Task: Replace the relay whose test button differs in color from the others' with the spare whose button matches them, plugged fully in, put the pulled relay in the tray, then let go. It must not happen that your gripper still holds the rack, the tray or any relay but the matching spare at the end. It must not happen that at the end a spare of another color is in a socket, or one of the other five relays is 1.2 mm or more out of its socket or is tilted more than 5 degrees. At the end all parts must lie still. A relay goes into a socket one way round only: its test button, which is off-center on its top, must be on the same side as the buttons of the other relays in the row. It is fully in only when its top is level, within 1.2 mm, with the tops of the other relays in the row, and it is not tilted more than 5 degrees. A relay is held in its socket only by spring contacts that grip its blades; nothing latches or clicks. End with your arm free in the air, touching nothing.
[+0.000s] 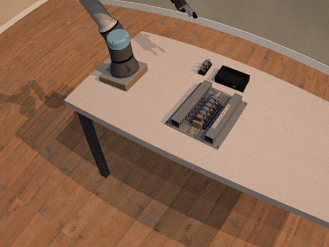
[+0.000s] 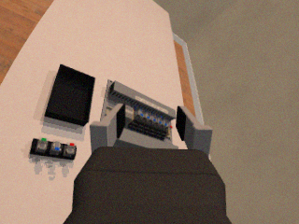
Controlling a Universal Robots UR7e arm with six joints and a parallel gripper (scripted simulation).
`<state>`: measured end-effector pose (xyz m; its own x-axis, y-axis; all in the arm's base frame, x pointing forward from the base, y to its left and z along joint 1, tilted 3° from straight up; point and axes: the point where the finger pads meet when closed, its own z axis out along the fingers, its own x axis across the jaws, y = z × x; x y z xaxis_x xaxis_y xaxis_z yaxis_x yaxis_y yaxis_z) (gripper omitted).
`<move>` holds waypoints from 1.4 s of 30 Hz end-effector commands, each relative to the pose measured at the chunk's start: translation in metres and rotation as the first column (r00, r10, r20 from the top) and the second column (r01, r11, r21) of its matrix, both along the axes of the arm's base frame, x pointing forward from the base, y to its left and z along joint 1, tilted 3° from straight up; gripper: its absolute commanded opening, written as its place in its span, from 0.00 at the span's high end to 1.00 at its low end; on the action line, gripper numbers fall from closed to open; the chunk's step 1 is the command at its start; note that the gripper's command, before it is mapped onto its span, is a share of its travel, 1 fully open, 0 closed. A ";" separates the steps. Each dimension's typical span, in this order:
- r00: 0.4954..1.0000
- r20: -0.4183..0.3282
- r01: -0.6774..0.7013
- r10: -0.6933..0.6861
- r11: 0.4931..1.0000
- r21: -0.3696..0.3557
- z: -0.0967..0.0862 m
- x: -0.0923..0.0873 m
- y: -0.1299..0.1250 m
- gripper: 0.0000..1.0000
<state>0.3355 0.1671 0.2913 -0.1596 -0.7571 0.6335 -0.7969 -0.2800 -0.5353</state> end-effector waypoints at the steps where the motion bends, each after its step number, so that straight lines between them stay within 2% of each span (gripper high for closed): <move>1: 1.000 0.001 0.000 0.000 1.000 0.001 0.000 0.000 0.000 0.00; 34: 1.000 0.001 0.000 0.000 1.000 0.001 0.000 0.000 0.000 0.00; 39: 1.000 0.001 0.000 0.000 1.000 0.001 0.037 0.024 -0.041 0.00; 42: 1.000 0.001 0.000 0.000 1.000 0.001 0.037 0.024 -0.041 0.00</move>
